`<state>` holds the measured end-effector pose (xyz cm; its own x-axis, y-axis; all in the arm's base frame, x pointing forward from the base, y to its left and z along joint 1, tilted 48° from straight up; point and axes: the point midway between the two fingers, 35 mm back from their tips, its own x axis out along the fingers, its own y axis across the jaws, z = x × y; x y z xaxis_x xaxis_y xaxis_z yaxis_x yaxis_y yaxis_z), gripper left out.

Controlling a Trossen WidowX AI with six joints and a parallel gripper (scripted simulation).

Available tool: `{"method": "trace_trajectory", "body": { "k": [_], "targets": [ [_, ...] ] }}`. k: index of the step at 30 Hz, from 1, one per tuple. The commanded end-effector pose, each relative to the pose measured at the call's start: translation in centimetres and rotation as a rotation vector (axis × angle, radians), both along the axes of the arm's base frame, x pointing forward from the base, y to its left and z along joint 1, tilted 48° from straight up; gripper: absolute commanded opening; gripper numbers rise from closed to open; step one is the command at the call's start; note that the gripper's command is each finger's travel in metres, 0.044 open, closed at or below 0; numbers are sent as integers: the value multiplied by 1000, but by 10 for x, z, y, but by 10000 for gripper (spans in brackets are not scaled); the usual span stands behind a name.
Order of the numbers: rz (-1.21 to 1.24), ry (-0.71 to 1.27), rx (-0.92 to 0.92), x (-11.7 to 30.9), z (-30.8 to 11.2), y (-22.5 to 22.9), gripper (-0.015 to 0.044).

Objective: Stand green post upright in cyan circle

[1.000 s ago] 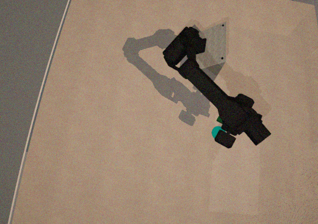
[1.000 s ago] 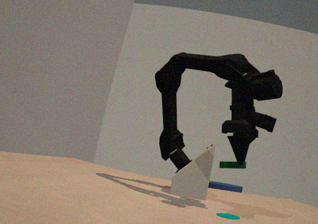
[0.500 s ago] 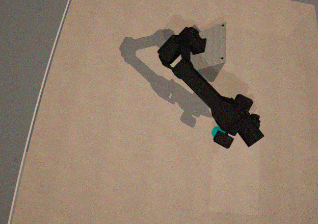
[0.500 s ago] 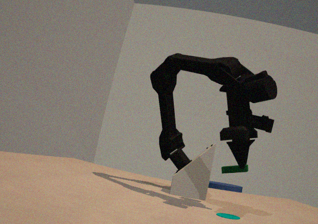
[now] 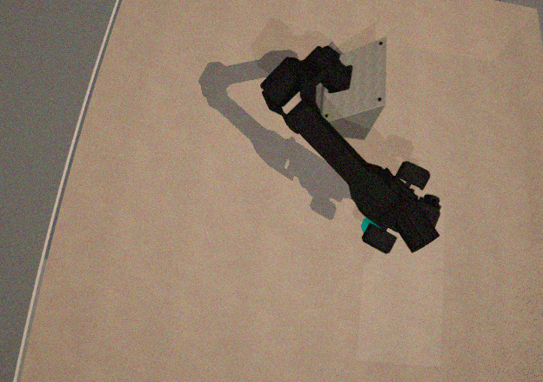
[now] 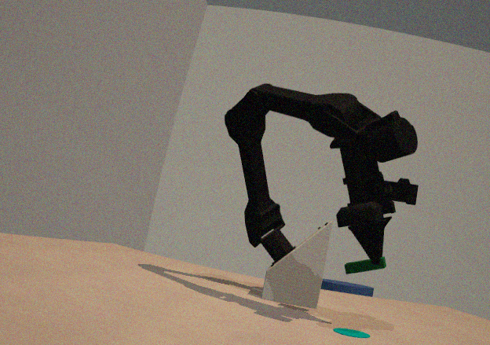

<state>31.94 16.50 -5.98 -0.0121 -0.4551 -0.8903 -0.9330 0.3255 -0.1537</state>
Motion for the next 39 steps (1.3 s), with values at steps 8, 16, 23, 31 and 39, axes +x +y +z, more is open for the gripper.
{"method": "trace_trajectory", "body": {
  "k": [8, 16, 23, 31, 39],
  "targets": [
    [-1, 7, 84, -1, -4, -1, 23],
    [-2, 7, 143, -1, -6, -2, 23],
    [-1, 4, 194, 0, -8, -2, 23],
    [3, 0, 253, 0, -9, -3, 23],
    [9, -8, 312, 1, -10, -3, 23]
  ]
}}
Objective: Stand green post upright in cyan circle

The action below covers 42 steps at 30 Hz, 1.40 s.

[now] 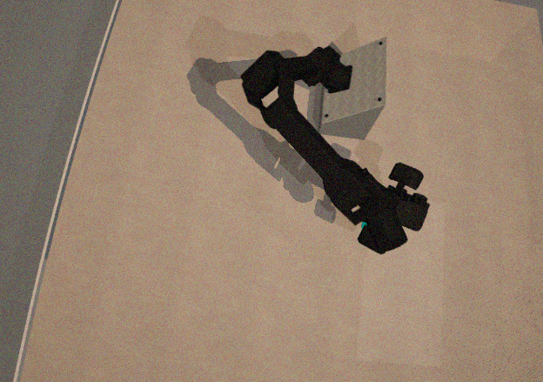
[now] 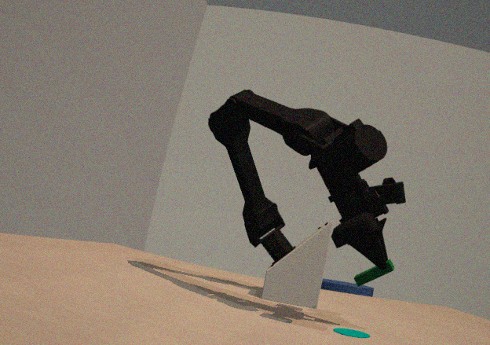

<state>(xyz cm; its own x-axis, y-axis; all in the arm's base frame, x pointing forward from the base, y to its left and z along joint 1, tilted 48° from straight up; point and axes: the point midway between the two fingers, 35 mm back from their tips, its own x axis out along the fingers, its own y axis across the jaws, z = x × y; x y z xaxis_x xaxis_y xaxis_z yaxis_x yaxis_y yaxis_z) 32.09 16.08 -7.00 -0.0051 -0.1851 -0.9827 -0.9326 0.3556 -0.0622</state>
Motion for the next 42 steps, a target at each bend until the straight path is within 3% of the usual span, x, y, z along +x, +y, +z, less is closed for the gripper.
{"method": "trace_trajectory", "body": {
  "k": [1, 42],
  "targets": [
    [9, -3, 33, -1, 0, 1, 23],
    [70, -89, 321, 2, 5, -2, 23]
  ]
}}
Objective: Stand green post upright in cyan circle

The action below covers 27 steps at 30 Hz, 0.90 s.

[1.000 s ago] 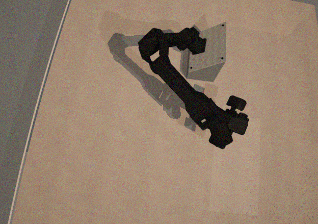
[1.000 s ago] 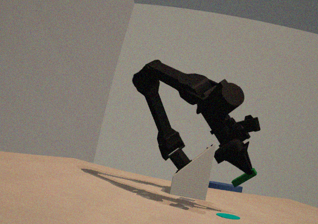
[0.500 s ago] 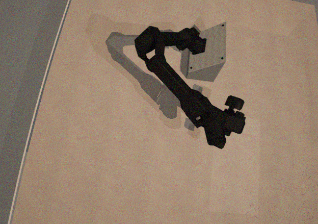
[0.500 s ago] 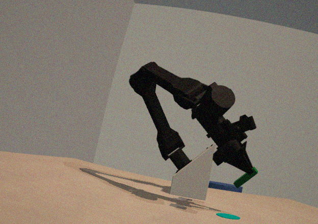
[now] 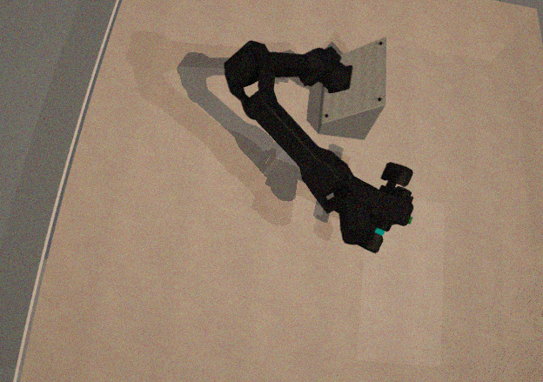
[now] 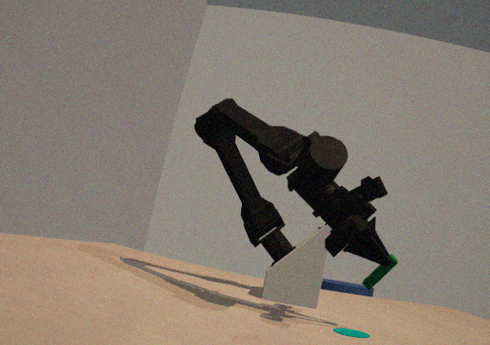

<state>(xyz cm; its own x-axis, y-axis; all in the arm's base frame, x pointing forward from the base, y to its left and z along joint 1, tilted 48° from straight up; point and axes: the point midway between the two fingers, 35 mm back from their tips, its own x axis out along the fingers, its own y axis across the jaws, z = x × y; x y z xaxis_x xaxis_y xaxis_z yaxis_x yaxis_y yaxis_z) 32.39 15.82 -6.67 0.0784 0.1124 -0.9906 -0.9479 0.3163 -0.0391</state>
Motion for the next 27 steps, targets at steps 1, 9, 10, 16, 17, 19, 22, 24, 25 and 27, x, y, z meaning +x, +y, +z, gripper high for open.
{"method": "trace_trajectory", "body": {
  "k": [1, 9, 10, 16, 17, 19, 22, 24, 25, 27],
  "targets": [
    [14, -12, 30, -1, 2, 1, 23],
    [31, -38, 83, -1, 4, 0, 23],
    [33, -41, 89, -1, 5, 0, 23],
    [47, -63, 128, -1, 7, -1, 23],
    [49, -67, 134, -1, 7, -1, 23],
    [54, -75, 147, -1, 8, -1, 23],
    [61, -86, 165, -1, 10, -1, 23],
    [66, -95, 178, -1, 10, -2, 23],
    [69, -99, 184, -1, 11, -2, 23],
    [74, -107, 196, -1, 12, -2, 23]
  ]
}}
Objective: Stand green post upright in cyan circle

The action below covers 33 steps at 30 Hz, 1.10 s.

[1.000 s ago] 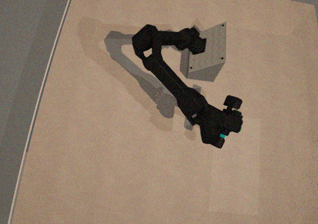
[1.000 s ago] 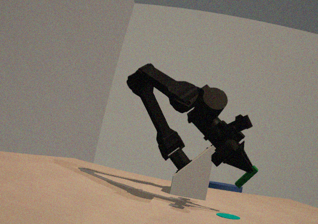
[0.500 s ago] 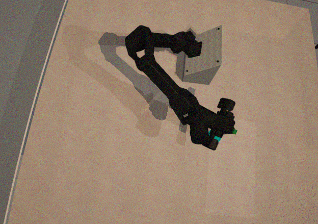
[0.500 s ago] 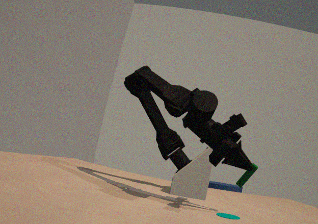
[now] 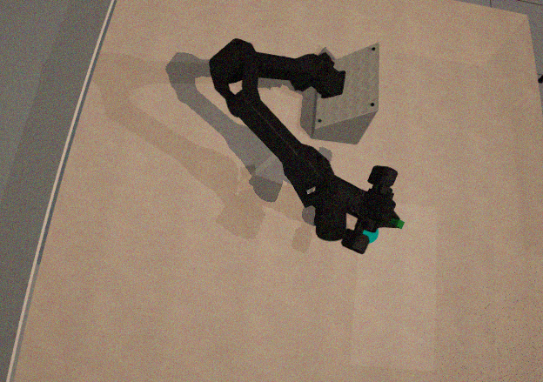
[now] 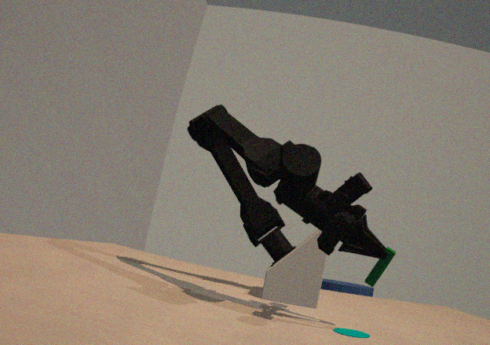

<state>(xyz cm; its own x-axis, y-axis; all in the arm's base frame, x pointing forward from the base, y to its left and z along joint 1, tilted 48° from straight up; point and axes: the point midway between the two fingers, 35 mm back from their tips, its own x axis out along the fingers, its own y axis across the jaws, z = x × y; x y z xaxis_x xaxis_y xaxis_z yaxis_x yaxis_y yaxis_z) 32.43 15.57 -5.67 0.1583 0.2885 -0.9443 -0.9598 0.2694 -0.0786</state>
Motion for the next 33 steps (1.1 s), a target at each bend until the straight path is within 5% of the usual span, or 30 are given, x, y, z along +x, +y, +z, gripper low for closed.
{"method": "trace_trajectory", "body": {
  "k": [1, 33],
  "targets": [
    [17, -17, 27, -1, 2, 0, 23],
    [107, -175, 205, -6, 22, -5, 23]
  ]
}}
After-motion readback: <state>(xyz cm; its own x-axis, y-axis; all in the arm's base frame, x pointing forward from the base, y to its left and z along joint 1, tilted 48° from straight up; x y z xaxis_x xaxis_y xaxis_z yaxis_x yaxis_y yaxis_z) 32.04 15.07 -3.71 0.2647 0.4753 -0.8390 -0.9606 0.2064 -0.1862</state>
